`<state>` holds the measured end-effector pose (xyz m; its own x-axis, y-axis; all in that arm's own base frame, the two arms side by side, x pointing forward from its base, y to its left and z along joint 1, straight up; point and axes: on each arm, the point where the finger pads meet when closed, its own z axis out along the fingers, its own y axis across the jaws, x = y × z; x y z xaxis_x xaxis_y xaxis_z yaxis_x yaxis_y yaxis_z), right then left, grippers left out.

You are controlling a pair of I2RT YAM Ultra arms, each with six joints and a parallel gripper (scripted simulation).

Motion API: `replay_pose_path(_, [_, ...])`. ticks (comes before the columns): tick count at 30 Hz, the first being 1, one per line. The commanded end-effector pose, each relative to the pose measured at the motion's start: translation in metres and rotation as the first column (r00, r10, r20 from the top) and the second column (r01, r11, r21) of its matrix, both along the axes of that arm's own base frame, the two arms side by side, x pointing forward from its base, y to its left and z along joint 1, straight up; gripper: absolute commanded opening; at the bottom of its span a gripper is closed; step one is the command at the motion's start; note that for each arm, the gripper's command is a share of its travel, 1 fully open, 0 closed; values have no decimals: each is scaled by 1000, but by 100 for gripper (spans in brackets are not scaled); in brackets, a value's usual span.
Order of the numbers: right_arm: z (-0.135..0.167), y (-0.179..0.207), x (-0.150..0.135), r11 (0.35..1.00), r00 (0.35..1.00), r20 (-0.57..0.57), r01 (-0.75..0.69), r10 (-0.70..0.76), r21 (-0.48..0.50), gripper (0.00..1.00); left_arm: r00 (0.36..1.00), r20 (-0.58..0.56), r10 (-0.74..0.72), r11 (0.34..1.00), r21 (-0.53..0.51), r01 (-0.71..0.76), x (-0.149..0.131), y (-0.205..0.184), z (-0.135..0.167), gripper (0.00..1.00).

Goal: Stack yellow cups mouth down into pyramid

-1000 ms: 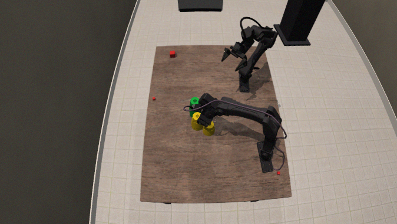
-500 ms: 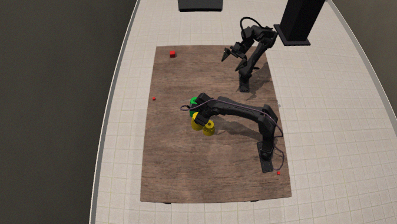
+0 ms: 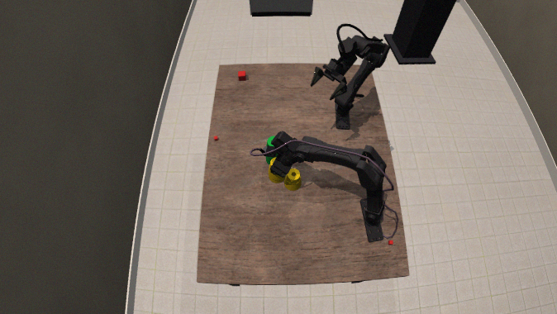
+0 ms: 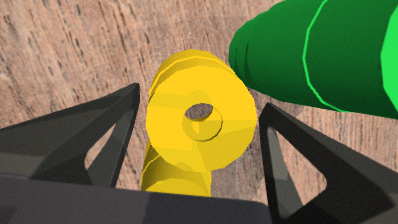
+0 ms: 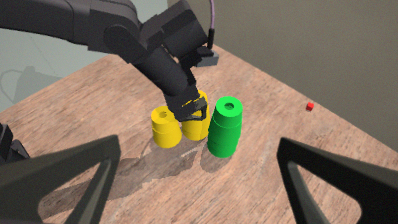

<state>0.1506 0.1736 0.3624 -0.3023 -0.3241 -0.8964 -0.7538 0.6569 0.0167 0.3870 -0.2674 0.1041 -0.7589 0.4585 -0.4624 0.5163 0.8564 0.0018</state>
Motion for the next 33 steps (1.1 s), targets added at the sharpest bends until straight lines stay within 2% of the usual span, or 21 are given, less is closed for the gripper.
replay_pose_path(1, [2, -2, -3, 1000, 1000, 5, -1, 1, 11, 100, 998, 59, 17, 999, -40, -15, 15, -3, 18, 81])
replay_pose_path(9, [2, -2, -3, 1000, 1000, 5, -1, 1, 11, 100, 998, 59, 17, 999, -40, -15, 15, -3, 18, 81])
replay_pose_path(10, [2, -2, -3, 1000, 1000, 5, -1, 1, 11, 100, 998, 59, 17, 999, -40, -15, 15, -3, 18, 77])
replay_pose_path(12, [2, -2, -3, 1000, 1000, 5, -1, 1, 11, 100, 998, 59, 17, 999, -40, -15, 15, -3, 18, 77])
replay_pose_path(13, [2, -2, -3, 1000, 1000, 5, -1, 1, 11, 100, 999, 48, 11, 999, -33, -9, 11, -4, 17, 73])
replay_pose_path(17, [2, -2, -3, 1000, 1000, 5, -1, 1, 11, 100, 998, 64, 18, 999, -49, -15, 12, -5, 22, 73])
replay_pose_path(18, [2, -2, -3, 1000, 1000, 5, -1, 1, 11, 100, 998, 64, 18, 999, -49, -15, 12, -5, 22, 69])
replay_pose_path(24, [2, -2, -3, 1000, 1000, 5, -1, 1, 11, 100, 997, 69, 21, 999, -43, -19, 11, -4, 23, 63])
replay_pose_path(29, [2, -2, -3, 1000, 1000, 5, -1, 1, 11, 100, 997, 68, 21, 999, -43, -18, 10, -4, 22, 56])
replay_pose_path(30, [2, -2, -3, 1000, 1000, 5, -1, 1, 11, 100, 997, 68, 20, 999, -43, -17, 10, -4, 22, 52])
replay_pose_path(33, [2, -2, -3, 1000, 1000, 5, -1, 1, 11, 100, 998, 60, 21, 999, -37, -19, 7, -2, 18, 52])
